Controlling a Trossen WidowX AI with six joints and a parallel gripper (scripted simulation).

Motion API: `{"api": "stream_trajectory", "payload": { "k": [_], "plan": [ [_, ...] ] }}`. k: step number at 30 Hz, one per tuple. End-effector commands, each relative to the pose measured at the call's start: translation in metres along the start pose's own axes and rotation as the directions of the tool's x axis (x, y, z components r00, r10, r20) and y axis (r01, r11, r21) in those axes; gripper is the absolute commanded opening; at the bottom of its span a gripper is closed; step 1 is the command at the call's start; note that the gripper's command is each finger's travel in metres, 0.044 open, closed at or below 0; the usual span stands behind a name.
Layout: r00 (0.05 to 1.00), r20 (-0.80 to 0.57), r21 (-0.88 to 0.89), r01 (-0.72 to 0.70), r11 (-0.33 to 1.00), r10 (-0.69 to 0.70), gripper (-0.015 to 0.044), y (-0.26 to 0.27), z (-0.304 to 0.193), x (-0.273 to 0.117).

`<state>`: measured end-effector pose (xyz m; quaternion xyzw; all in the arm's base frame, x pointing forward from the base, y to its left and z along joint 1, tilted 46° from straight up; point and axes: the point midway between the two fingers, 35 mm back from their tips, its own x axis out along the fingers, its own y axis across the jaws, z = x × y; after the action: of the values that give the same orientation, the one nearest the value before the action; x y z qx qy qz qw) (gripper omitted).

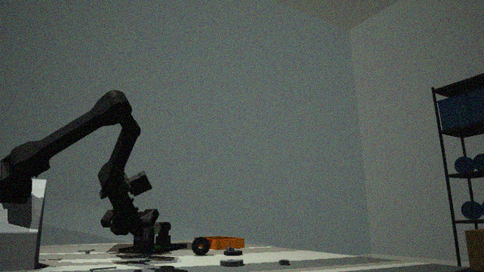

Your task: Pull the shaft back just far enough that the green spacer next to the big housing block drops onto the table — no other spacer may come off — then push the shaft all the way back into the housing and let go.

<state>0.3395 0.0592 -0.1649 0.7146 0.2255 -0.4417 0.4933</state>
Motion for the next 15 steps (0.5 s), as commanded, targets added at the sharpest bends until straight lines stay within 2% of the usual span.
{"api": "stream_trajectory", "payload": {
  "k": [1,15],
  "plan": [
    [1.0,-0.004,0.003,0.002,1.0,-0.002,0.0,-0.0004,-0.0011,0.0009],
    [1.0,-0.004,0.003,0.002,1.0,-0.002,0.0,-0.0003,-0.0021,0.0018]
  ]
}}
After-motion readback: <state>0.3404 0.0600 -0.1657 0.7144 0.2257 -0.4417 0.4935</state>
